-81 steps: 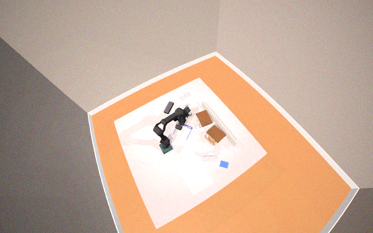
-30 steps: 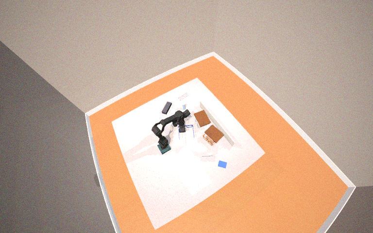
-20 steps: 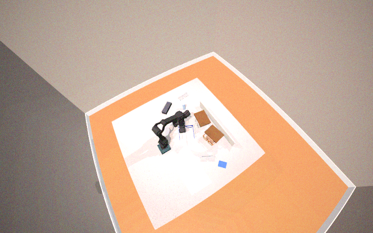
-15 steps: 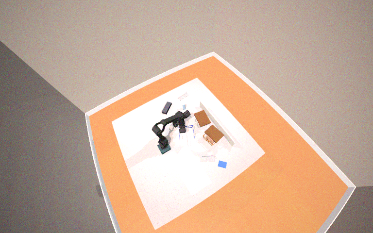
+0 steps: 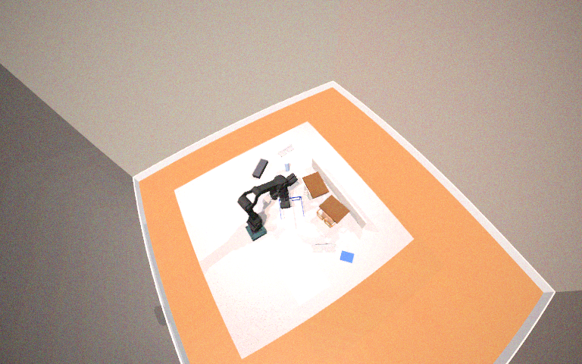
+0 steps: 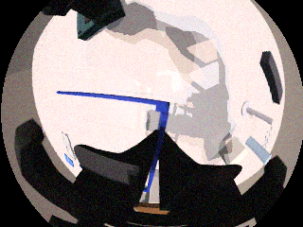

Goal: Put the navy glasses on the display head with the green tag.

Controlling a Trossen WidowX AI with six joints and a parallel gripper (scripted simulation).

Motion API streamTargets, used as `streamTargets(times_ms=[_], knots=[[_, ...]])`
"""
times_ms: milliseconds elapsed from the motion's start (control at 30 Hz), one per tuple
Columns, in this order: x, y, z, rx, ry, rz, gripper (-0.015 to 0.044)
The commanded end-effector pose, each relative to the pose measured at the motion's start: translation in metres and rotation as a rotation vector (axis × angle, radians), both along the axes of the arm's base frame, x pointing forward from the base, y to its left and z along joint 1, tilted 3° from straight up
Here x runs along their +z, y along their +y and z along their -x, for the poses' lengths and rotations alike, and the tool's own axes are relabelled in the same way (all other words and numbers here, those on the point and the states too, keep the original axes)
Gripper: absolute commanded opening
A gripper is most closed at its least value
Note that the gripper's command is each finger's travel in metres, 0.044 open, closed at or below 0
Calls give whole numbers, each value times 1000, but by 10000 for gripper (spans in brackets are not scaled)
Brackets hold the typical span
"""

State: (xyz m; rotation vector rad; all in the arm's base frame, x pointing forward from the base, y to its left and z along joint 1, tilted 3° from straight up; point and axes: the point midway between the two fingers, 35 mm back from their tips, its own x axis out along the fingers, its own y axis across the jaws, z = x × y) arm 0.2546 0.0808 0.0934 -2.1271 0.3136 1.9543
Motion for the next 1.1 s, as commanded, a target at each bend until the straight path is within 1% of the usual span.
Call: streamTargets(times_ms=[0,1067], knots=[[-5,0,2,8,10,-2,0],[-32,-2,2,45,10,1,0]])
